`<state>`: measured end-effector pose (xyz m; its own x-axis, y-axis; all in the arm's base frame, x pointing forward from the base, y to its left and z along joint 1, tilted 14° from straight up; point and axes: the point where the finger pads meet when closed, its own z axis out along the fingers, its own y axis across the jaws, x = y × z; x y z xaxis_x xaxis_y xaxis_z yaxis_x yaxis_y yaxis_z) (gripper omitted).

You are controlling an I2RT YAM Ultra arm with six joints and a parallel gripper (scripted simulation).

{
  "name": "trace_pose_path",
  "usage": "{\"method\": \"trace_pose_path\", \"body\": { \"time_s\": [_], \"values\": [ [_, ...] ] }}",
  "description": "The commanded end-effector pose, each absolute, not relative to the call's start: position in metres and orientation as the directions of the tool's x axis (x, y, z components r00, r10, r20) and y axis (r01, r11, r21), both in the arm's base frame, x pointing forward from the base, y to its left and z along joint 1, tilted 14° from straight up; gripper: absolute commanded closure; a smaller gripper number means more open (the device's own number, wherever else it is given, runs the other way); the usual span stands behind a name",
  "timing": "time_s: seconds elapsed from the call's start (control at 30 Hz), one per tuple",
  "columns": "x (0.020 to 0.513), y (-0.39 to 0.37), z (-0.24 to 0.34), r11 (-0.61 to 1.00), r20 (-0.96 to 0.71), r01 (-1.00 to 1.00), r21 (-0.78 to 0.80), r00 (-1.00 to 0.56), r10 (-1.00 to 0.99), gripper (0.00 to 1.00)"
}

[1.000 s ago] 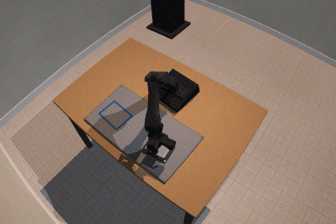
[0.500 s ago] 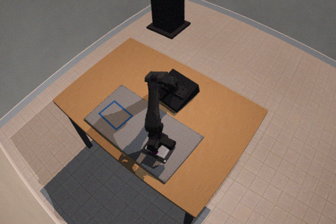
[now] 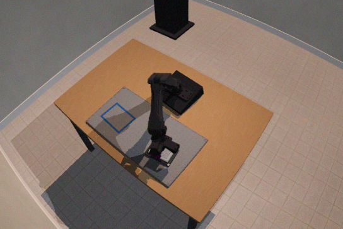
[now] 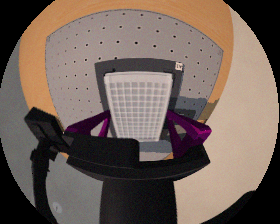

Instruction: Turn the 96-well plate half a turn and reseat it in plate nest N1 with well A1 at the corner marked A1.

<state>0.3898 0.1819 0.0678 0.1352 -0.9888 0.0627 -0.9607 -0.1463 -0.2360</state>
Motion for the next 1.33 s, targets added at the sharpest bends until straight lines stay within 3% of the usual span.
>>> {"method": "trace_pose_path", "body": {
  "time_s": [0.0,1.3],
  "values": [
    [0.392,0.185,0.073,-0.146,0.051,-0.956,-0.253,0.138,-0.989,0.0],
    [0.384,0.191,0.117,-0.146,0.034,-0.95,-0.275,0.143,-0.989,0.0]
  ]
}}
